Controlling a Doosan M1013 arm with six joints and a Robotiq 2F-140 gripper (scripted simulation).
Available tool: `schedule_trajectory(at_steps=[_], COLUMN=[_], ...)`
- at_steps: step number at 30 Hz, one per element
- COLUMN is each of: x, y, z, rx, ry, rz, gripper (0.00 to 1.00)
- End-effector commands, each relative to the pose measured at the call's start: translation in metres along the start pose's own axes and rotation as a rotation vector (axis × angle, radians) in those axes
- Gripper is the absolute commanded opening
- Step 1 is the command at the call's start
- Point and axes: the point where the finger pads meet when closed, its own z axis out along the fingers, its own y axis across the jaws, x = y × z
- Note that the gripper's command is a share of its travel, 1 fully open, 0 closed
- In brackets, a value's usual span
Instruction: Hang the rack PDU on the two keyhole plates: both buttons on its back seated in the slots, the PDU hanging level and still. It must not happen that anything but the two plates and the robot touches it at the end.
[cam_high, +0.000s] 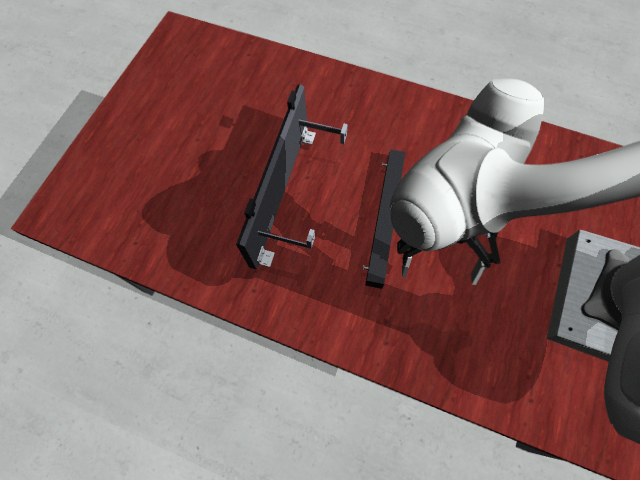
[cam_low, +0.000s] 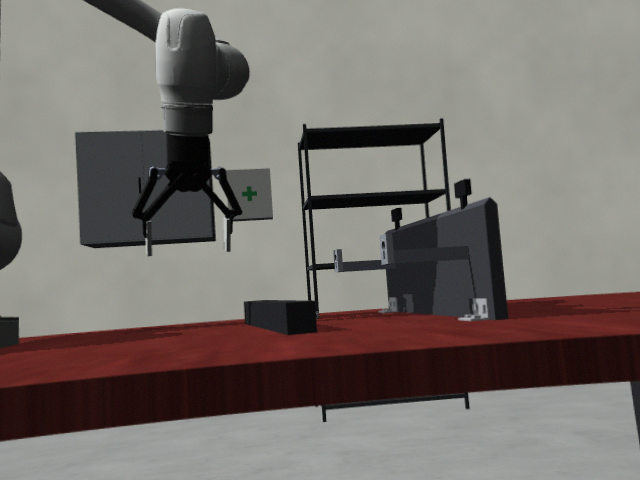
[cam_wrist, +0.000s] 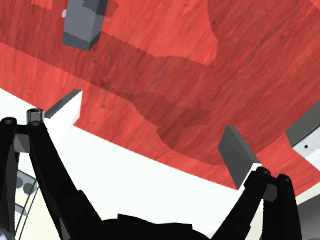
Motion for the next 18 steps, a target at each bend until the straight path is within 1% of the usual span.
schedule_trajectory(at_steps=[1, 18], x=[-0.0001, 0.0013], y=[0.0, -0.0016], z=[-0.0001, -0.002], rx=[0.0, 0.0], ry=[0.0, 0.003], rz=[0.0, 0.0], gripper=[1.0, 1.0])
